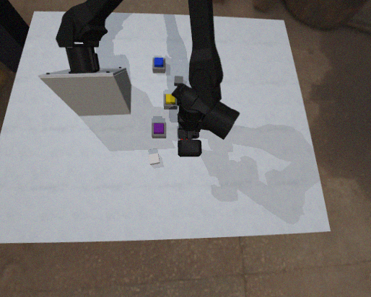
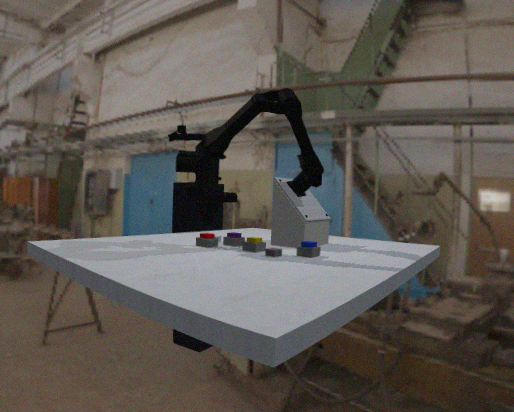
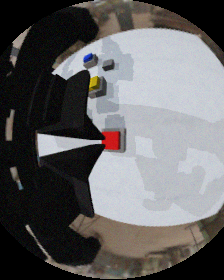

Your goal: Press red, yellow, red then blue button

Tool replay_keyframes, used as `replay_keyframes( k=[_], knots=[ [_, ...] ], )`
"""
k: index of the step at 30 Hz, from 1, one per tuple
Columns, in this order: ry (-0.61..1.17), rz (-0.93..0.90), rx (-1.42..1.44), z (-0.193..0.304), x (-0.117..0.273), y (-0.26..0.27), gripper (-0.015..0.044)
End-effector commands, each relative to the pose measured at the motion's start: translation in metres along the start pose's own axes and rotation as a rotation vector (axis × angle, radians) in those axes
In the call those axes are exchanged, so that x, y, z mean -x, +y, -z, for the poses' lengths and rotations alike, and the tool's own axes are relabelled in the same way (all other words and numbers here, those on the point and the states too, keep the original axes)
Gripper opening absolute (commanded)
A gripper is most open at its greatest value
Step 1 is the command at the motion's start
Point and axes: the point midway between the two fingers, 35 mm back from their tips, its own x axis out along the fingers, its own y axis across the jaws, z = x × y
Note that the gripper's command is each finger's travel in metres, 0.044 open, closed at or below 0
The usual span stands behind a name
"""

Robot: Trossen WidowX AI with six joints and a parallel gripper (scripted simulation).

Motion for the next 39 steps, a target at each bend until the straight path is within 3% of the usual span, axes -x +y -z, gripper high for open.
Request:
replay_keyframes(
  k=[1, 39],
  knots=[
    [-0.003, -0.003, -0.003, 0.000, 0.000, 0.000, 0.0020],
    [-0.003, -0.005, -0.003, 0.000, -0.036, 0.001, 0.0020]
  ],
)
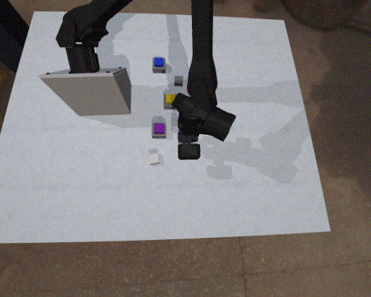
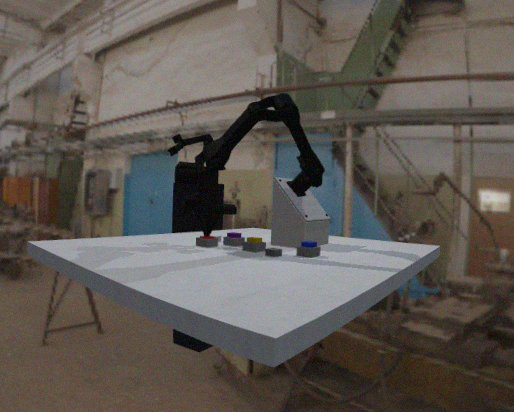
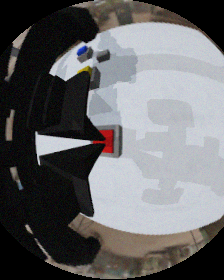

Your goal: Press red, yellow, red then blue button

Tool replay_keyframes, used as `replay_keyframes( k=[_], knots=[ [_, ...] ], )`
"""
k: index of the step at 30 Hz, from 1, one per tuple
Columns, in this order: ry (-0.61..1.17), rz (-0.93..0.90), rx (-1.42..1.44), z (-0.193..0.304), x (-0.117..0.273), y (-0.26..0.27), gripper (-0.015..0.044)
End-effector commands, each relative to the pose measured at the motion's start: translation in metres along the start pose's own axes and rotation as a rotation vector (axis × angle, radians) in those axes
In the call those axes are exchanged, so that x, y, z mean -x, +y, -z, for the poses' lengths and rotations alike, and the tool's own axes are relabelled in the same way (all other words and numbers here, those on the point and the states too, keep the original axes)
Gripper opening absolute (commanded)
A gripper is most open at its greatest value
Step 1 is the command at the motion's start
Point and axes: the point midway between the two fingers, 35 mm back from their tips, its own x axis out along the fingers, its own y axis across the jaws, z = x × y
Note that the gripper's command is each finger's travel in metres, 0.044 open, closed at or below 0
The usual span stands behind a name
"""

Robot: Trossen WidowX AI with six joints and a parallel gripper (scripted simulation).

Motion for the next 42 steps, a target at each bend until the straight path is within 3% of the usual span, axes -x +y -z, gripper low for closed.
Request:
replay_keyframes(
  k=[1, 7, 10, 16, 20, 26, 37, 42],
  knots=[
    [0.000, -0.004, -0.005, 0.000, -0.001, 0.001, 0.0020],
    [0.000, 0.000, 0.000, 0.000, 0.003, 0.000, 0.0020],
    [0.000, -0.001, -0.004, 0.000, 0.032, 0.000, 0.0020],
    [0.000, -0.001, -0.004, 0.000, 0.038, 0.000, 0.0020],
    [0.000, 0.002, -0.005, 0.000, 0.093, -0.001, 0.0020],
    [0.000, 0.002, -0.005, 0.000, 0.097, 0.001, 0.0020],
    [0.003, -0.003, -0.009, 0.040, 0.098, 0.127, 0.0020],
    [0.004, -0.007, -0.009, 0.050, 0.096, 0.142, 0.0020]
  ],
)
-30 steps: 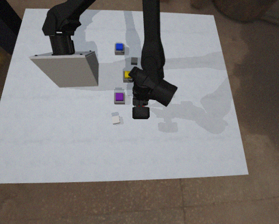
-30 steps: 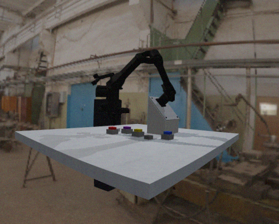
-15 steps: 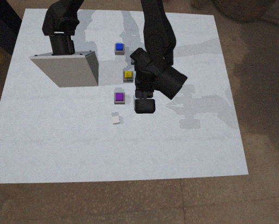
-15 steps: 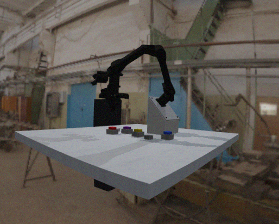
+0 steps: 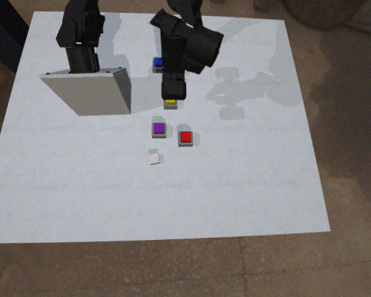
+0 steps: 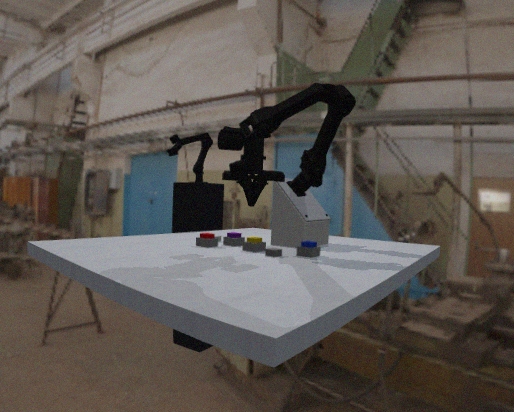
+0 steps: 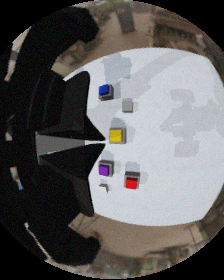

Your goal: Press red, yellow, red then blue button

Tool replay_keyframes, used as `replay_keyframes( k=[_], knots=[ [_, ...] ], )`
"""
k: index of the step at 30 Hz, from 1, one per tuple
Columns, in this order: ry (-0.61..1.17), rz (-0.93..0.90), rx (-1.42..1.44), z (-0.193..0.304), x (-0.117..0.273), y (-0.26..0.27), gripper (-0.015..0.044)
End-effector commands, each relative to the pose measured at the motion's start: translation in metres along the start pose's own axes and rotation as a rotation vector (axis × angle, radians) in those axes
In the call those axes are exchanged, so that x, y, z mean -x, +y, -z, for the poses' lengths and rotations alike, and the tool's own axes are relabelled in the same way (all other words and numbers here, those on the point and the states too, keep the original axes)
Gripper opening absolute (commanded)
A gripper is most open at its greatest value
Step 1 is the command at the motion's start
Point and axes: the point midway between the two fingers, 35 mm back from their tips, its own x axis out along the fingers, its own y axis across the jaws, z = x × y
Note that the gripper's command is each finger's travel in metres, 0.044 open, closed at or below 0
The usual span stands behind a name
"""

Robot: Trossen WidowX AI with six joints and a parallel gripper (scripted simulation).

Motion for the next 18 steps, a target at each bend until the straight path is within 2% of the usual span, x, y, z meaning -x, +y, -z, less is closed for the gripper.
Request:
replay_keyframes(
  k=[1, 4, 8, 18],
  knots=[
    [-0.003, -0.005, -0.009, 0.008, -0.002, 0.010, 0.0020],
    [-0.004, -0.003, -0.009, 0.007, -0.013, 0.009, 0.0020],
    [-0.003, -0.007, -0.009, 0.008, -0.062, 0.011, 0.0020],
    [-0.003, -0.007, -0.009, 0.008, -0.070, 0.011, 0.0020]
  ],
)
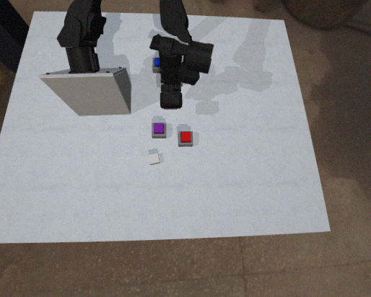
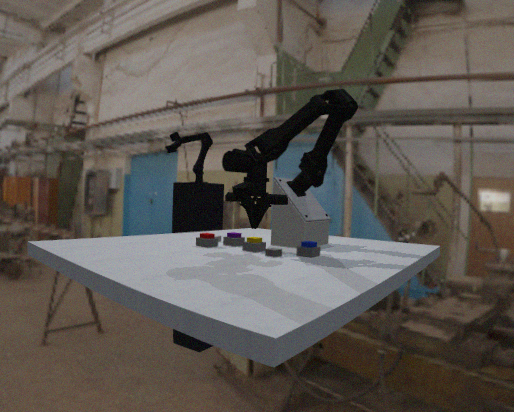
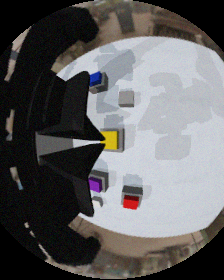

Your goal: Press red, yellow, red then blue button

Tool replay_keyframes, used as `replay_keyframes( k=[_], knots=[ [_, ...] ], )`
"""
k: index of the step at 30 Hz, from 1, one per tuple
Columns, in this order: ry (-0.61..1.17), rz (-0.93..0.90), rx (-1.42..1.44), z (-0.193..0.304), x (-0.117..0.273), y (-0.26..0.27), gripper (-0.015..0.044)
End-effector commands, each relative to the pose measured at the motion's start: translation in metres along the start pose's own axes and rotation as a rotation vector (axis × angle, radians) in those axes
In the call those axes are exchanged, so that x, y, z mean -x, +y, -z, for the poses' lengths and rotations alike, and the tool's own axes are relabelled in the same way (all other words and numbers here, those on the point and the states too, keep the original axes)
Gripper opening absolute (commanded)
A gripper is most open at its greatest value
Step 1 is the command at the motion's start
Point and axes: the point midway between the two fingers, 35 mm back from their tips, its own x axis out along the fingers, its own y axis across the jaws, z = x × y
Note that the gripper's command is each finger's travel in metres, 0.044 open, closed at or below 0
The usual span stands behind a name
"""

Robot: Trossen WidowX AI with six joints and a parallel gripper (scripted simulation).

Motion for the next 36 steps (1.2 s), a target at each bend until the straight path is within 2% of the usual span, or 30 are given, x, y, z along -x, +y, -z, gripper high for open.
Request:
replay_keyframes(
  k=[1, 18, 36],
  knots=[
    [0.004, -0.005, -0.007, 0.002, -0.008, 0.000, 0.0020],
    [0.004, -0.007, -0.007, 0.003, -0.033, 0.001, 0.0020],
    [0.004, -0.007, -0.007, 0.003, -0.034, 0.001, 0.0020]
  ],
)
